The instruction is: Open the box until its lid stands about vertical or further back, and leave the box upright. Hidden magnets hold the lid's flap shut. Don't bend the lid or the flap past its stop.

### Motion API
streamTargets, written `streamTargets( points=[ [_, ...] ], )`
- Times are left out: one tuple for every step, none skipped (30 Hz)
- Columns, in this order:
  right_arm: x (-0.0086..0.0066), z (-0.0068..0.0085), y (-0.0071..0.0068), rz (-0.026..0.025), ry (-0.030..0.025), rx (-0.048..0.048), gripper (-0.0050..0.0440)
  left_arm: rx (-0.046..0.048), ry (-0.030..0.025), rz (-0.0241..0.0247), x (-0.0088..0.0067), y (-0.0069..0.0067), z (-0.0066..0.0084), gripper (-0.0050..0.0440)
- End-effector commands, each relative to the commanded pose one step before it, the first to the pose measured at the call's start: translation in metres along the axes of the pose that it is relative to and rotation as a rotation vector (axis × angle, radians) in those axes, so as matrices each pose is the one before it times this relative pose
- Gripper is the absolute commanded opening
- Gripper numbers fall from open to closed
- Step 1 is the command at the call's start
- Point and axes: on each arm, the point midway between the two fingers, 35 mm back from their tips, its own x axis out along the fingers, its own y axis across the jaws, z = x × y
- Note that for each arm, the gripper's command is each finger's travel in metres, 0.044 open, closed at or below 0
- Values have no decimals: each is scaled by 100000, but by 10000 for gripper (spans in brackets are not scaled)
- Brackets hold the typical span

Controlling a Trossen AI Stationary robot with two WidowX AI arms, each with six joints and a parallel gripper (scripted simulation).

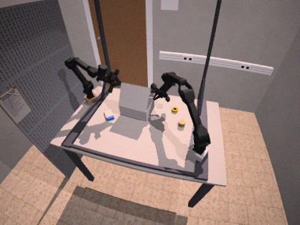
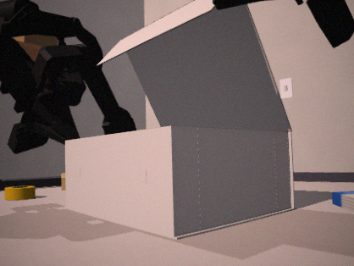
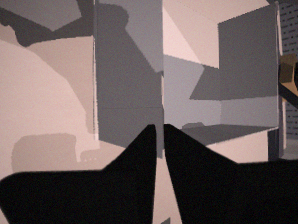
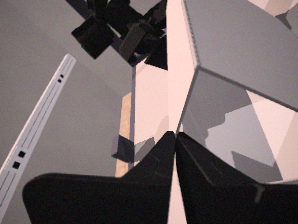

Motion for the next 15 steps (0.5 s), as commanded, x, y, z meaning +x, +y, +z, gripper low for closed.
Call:
streamTargets(
  points=[
    [-516,1380,1128,2928,-3122,-1717,4,-1336,2296,-57,-943,-505,-49,22],
    [-61,78,-7,-6,0,-11,4,0,0,0,0,0,0,22],
    [-91,115,-10,-8,0,-17,4,0,0,0,0,0,0,22],
    [-68,82,-9,-6,0,-12,4,0,0,0,0,0,0,22],
    [-25,30,-3,-2,0,-4,4,0,0,0,0,0,0,22],
    [-64,66,-25,-7,1,-13,4,0,0,0,0,0,0,22],
    [-42,44,-16,-5,0,-8,4,0,0,0,0,0,0,22],
    [-69,94,-11,-7,0,-14,4,0,0,0,0,0,0,23],
    [-39,53,-6,-4,0,-8,4,0,0,0,0,0,0,23],
    [-73,81,-21,-8,1,-14,4,0,0,0,0,0,0,23],
    [-40,44,-11,-4,0,-8,4,0,0,0,0,0,0,23],
    [-71,80,-22,-8,1,-14,4,0,0,0,0,0,0,23],
    [-40,44,-12,-4,0,-8,4,0,0,0,0,0,0,23],
    [-74,82,-23,-8,1,-15,4,0,0,0,0,0,0,23],
    [-41,45,-13,-4,0,-8,4,0,0,0,0,0,0,23]
  ],
)
